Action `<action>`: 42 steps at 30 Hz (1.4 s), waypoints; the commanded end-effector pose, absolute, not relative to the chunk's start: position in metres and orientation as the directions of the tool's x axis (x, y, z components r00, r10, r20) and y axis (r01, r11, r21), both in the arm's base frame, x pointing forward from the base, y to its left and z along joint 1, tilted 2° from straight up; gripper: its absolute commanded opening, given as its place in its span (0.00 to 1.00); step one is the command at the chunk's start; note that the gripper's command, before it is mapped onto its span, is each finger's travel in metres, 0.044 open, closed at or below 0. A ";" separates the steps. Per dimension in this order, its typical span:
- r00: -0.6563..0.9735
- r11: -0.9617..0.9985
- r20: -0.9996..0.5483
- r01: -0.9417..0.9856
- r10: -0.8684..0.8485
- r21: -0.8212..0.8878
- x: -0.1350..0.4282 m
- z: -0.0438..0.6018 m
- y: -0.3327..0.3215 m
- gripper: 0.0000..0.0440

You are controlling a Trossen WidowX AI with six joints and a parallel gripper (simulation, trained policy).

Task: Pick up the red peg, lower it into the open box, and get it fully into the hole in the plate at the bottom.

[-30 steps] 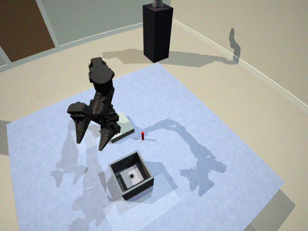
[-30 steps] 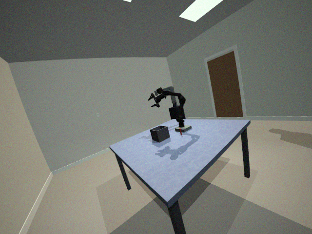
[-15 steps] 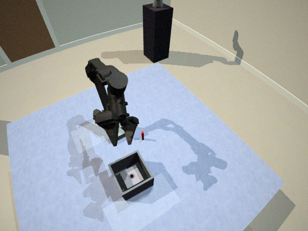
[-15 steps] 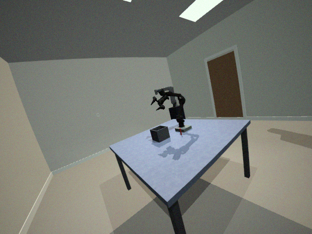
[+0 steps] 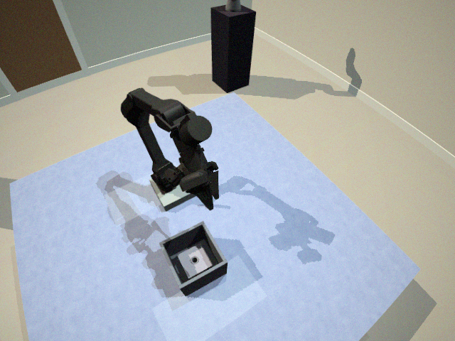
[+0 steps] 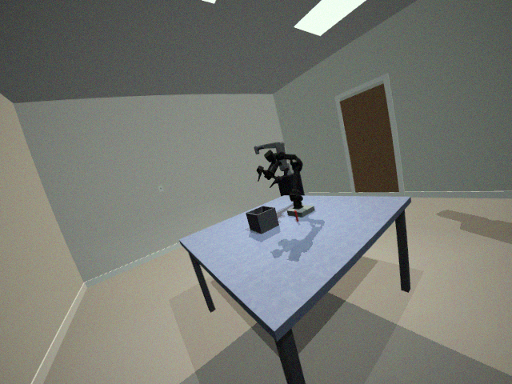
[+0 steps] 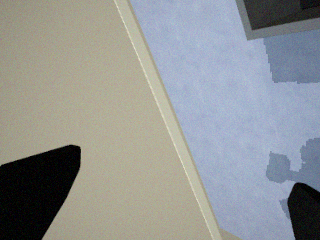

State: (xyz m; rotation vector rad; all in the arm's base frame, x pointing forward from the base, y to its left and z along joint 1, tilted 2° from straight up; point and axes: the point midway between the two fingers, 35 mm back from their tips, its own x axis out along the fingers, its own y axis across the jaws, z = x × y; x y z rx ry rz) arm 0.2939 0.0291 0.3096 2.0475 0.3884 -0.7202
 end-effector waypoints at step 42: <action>-0.021 0.155 -0.987 0.988 0.162 0.004 0.172 0.133 0.125 1.00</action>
